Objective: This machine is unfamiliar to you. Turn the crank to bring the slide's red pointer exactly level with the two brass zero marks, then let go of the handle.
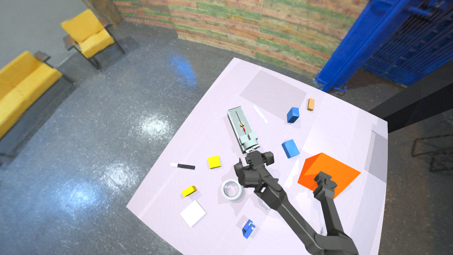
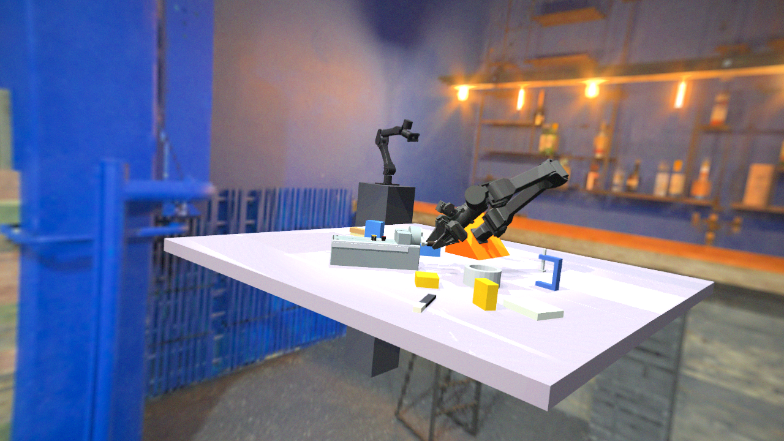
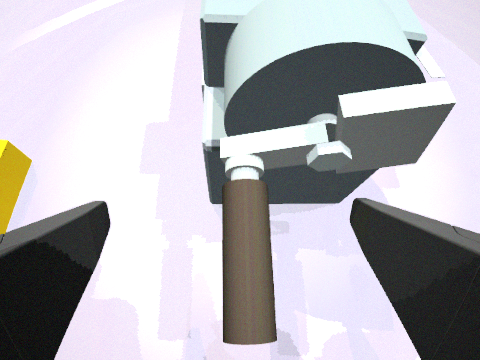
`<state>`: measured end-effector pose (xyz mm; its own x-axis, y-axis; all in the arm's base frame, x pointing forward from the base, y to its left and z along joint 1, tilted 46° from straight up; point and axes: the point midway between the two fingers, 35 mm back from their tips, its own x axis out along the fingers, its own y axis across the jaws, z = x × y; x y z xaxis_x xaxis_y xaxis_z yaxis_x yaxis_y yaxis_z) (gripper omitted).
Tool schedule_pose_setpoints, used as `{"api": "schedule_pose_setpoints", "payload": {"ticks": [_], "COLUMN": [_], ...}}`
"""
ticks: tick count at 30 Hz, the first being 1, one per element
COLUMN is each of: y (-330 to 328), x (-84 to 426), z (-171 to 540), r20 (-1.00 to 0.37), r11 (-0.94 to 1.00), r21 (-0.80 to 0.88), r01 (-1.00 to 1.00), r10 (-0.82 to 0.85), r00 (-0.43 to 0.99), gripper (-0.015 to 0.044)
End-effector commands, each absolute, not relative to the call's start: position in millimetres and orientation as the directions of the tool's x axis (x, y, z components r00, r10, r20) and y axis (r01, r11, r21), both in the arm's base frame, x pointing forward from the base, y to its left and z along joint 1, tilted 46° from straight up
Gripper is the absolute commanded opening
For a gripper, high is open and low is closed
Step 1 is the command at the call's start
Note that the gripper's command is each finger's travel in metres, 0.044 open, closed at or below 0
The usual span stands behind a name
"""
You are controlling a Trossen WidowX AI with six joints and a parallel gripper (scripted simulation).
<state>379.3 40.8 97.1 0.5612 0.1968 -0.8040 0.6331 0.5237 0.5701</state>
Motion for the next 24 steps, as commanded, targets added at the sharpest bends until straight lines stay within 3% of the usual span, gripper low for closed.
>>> {"api": "schedule_pose_setpoints", "payload": {"ticks": [1, 10, 24], "y": [44.5, 53.4, 53.4], "x": [378.2, 377.4, 377.4], "z": [89.2, 81.0, 81.0], "r20": [-0.81, -0.809, -0.809], "r11": [0.521, 0.519, 0.519], "r21": [0.563, 0.564, 0.564], "r01": [0.642, 0.642, 0.642], "r10": [0.192, 0.192, 0.192], "r00": [0.554, 0.555, 0.555], "gripper": [0.044, 0.044, 0.0072]}}
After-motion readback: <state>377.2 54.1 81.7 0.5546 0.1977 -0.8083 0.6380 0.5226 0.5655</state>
